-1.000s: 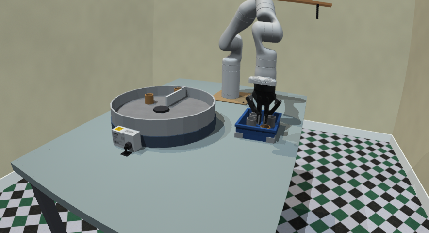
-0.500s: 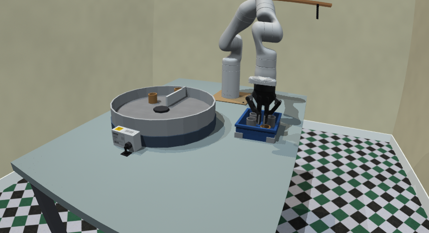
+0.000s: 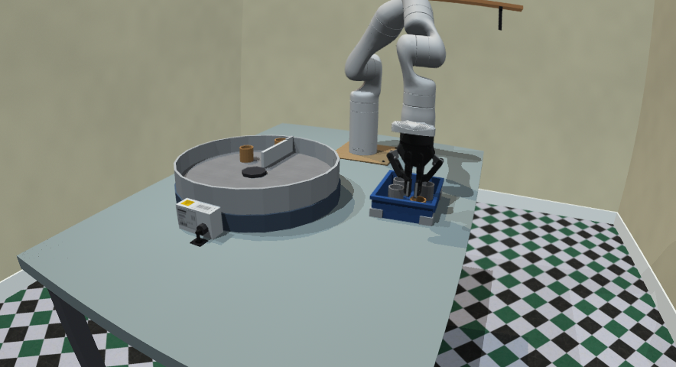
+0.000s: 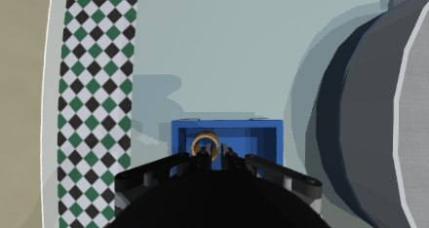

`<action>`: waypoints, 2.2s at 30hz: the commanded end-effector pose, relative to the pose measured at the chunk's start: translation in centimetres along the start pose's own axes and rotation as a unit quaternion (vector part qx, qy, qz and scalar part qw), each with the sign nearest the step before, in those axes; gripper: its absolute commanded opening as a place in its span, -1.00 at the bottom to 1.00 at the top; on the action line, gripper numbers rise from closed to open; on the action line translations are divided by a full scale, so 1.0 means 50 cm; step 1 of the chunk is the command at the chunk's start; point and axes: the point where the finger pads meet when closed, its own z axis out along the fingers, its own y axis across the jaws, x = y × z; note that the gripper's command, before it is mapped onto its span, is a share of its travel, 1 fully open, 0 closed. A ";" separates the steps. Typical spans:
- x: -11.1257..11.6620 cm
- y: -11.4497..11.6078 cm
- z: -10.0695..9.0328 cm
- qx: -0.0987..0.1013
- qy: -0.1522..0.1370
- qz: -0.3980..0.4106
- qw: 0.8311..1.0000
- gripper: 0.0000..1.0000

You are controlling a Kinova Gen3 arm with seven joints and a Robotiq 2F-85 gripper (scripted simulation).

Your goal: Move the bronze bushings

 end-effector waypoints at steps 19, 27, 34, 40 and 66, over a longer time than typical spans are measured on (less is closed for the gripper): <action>0.000 0.001 0.004 0.000 0.001 -0.004 1.000 -0.75; 0.000 0.001 0.004 0.000 0.001 -0.004 1.000 -0.75; 0.001 0.001 0.011 0.000 0.001 -0.004 1.000 -0.75; 0.001 0.001 0.032 0.000 0.001 -0.004 1.000 -0.75; 0.001 0.001 0.052 0.000 0.001 -0.004 1.000 -0.75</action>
